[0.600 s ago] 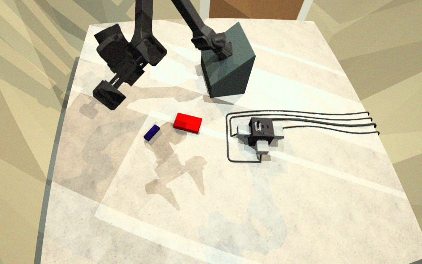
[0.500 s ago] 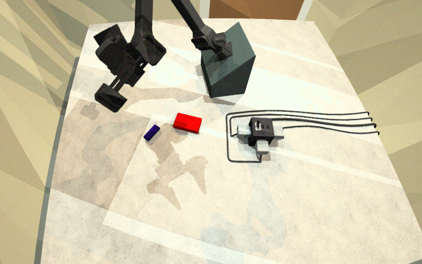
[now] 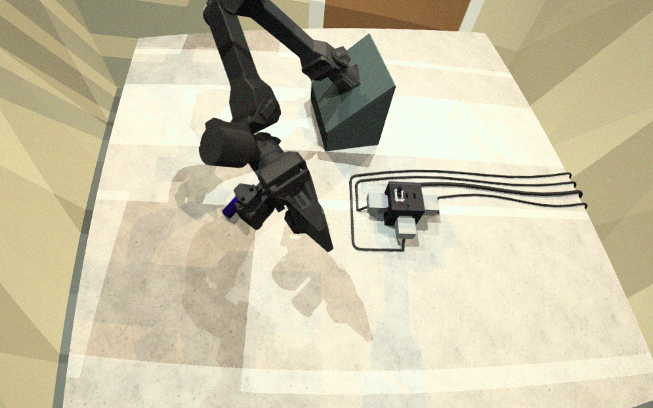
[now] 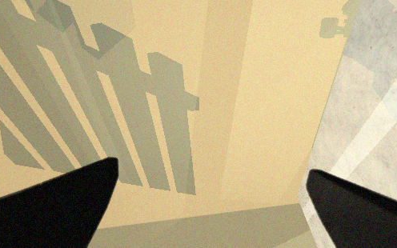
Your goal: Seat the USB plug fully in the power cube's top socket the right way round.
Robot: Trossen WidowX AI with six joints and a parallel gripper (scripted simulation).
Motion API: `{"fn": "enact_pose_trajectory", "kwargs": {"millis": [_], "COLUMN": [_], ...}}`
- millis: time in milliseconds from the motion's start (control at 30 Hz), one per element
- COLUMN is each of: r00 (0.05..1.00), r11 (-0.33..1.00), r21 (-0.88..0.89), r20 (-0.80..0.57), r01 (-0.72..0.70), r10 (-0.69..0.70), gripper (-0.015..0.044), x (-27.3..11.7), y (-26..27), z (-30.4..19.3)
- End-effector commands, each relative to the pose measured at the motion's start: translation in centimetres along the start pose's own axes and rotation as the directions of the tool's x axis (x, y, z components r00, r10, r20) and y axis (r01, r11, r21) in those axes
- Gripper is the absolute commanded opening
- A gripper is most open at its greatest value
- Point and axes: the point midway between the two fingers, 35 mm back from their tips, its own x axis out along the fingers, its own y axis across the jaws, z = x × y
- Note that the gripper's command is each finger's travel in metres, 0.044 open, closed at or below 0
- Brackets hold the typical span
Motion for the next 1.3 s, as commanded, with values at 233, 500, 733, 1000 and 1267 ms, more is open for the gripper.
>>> {"fn": "enact_pose_trajectory", "kwargs": {"millis": [233,500,733,1000,1267], "r00": [0.757,0.316,-0.016,-0.02,-0.02], "r11": [0.602,0.185,0.102,0.104,0.104], "r21": [0.492,0.55,0.55,0.549,0.549], "r20": [-0.213,-0.153,0.206,0.215,0.215], "r01": [0.629,0.814,0.829,0.829,0.829], "r10": [-0.617,-0.936,-0.979,-0.976,-0.976], "gripper": [0.044,0.044,0.044,0.044,0.044], "x": [4.4,0.6,-4.5,-4.7,-4.8], "y": [-11.2,-16.7,-17.6,-17.6,-17.5], "z": [-12.4,-20.2,-23.1,-23.1,-23.0]}}
